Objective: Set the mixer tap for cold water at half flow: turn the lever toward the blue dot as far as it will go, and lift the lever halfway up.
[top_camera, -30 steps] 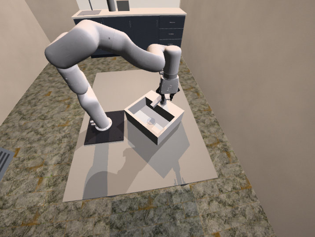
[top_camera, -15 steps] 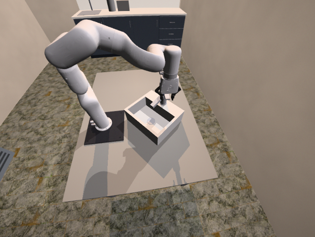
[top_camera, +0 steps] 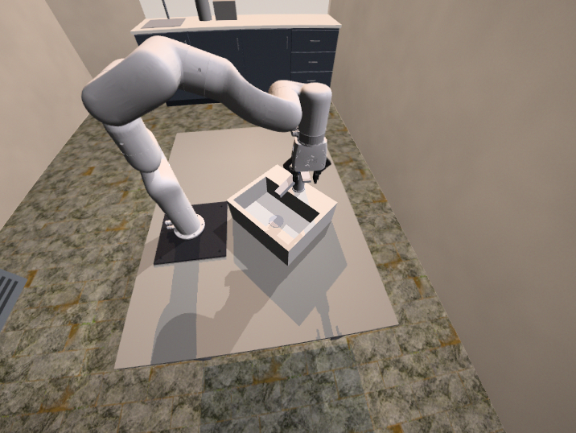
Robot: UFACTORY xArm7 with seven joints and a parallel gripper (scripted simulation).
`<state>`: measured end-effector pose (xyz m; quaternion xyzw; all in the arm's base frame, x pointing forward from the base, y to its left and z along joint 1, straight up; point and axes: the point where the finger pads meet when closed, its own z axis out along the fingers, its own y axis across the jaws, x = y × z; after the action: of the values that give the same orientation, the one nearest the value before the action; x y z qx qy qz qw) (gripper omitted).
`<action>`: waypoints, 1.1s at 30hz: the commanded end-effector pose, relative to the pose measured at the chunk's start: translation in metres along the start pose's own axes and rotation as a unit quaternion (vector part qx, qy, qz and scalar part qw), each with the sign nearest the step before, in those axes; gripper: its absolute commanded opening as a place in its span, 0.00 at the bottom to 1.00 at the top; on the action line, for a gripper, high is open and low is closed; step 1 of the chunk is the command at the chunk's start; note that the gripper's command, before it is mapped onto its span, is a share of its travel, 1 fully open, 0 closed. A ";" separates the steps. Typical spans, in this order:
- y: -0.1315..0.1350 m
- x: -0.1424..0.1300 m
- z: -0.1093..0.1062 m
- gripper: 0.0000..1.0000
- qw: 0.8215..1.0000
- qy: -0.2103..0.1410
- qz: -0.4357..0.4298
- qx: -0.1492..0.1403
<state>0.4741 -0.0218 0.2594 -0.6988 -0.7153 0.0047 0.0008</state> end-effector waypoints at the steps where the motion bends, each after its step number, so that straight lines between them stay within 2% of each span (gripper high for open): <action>1: 0.001 0.000 -0.002 0.66 1.000 0.000 0.000 -0.002; 19: 0.001 0.000 -0.004 0.66 1.000 0.000 0.000 -0.002; 33: 0.001 0.000 -0.030 0.66 1.000 0.000 0.000 -0.002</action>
<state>0.4743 -0.0217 0.2823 -0.6988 -0.7153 0.0045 0.0006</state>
